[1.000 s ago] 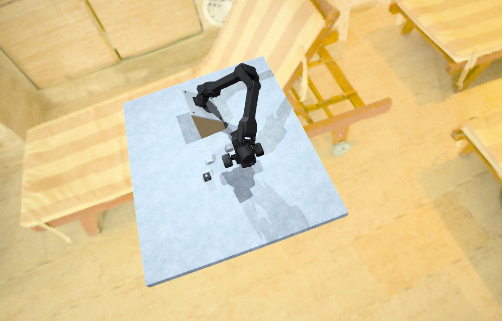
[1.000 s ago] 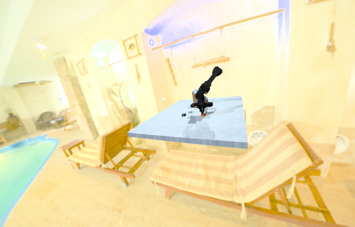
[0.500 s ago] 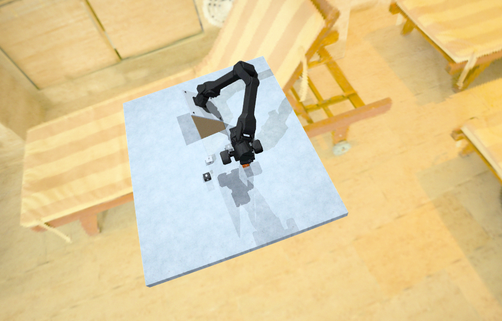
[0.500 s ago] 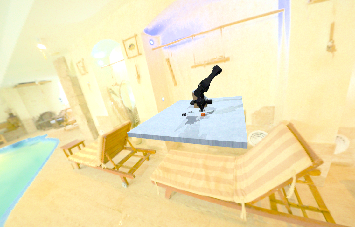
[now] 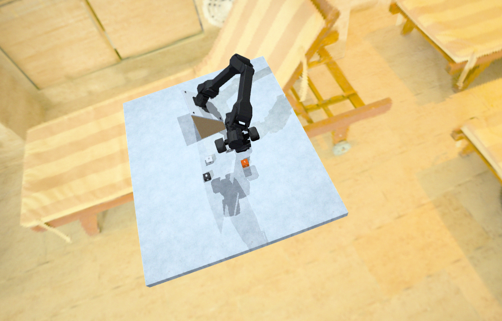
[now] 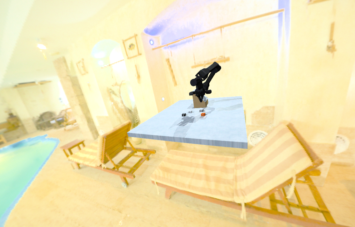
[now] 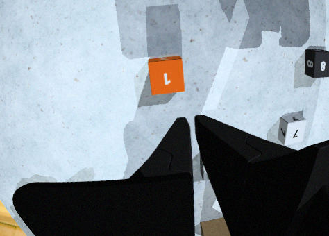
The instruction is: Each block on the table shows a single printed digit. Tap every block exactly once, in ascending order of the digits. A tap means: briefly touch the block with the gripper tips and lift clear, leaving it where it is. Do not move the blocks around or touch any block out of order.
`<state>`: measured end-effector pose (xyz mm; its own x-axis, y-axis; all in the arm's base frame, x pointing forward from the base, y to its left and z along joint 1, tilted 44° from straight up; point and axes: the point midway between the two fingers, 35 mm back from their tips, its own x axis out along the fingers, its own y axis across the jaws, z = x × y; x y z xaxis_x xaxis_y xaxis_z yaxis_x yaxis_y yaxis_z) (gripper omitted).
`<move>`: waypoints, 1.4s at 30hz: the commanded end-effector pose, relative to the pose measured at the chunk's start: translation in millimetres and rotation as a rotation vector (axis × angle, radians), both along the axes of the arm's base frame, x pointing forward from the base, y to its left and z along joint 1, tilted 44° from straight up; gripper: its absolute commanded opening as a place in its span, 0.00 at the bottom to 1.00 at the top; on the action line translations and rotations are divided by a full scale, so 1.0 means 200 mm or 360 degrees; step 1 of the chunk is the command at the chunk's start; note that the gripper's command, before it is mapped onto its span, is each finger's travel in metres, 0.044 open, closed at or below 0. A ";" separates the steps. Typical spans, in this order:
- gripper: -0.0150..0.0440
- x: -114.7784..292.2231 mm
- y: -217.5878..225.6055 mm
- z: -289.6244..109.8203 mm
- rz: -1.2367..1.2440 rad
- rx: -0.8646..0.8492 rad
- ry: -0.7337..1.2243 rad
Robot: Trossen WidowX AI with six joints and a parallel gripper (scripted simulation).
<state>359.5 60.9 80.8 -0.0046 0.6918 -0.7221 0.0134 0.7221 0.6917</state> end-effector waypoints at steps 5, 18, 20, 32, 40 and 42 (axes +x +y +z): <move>0.29 -0.40 -0.11 -0.07 -0.0002 -0.0009 0.0026; 0.29 -0.59 -0.05 -0.22 -0.0002 -0.0011 0.0030; 0.29 -0.59 0.07 -0.34 -0.0003 -0.0008 0.0029; 0.29 -0.61 0.16 -0.42 -0.0001 0.0002 0.0030; 0.29 -0.61 0.21 -0.47 -0.0001 0.0002 0.0030; 0.29 -0.61 0.22 -0.48 -0.0001 0.0002 0.0030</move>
